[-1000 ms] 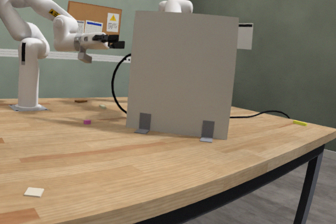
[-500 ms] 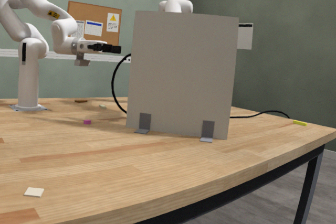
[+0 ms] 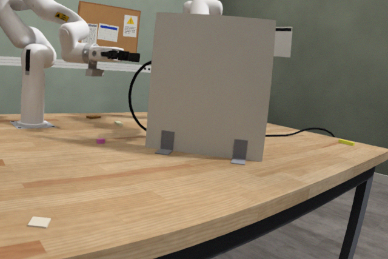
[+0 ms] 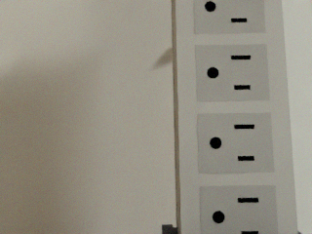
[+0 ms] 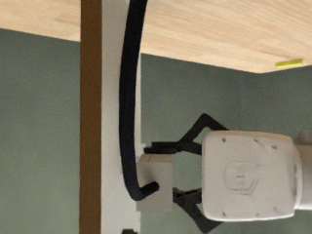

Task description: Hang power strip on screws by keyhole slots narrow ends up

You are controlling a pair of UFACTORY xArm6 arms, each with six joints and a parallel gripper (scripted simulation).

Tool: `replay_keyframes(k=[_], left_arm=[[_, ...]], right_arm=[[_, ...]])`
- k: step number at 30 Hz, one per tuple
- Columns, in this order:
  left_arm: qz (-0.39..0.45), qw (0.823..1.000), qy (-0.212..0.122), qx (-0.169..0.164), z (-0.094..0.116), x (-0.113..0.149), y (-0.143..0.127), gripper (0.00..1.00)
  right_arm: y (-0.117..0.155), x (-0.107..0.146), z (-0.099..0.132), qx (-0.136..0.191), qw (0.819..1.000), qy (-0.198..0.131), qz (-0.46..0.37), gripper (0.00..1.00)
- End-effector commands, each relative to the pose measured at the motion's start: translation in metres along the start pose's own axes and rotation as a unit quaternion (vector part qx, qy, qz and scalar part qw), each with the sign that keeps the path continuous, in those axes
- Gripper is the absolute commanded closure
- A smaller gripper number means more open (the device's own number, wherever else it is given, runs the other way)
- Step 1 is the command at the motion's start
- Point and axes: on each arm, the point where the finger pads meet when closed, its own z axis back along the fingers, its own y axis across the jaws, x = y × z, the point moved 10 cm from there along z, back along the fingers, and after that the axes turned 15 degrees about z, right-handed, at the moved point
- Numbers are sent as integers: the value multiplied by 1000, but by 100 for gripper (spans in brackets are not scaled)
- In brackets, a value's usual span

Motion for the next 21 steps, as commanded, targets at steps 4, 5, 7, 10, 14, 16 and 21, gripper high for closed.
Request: replay_keyframes(k=[4, 5, 7, 10, 14, 16, 21], left_arm=[[-1, 1000, -1, 3, -6, 2, 2, 100], [-1, 1000, -1, 3, -6, 2, 2, 100], [-1, 1000, -1, 3, -10, 3, 2, 100], [-1, 1000, -1, 3, -13, 3, 2, 100], [-1, 1000, 0, 3, -17, 4, 2, 100], [-1, 1000, 0, 3, -19, 5, 2, 100], [-1, 1000, 0, 3, -17, 4, 2, 100]], right_arm=[[0, 1, -1, -1, 1000, -2, 0, 0], [0, 1, -1, -1, 1000, -2, 0, 0], [0, 1, -1, -1, 1000, -2, 0, 0], [0, 1, -1, -1, 1000, -2, 0, 0], [0, 1, -1, -1, 1000, -2, 0, 0], [0, 1, -1, -1, 1000, -2, 0, 0], [0, 1, -1, -1, 1000, -2, 0, 0]])
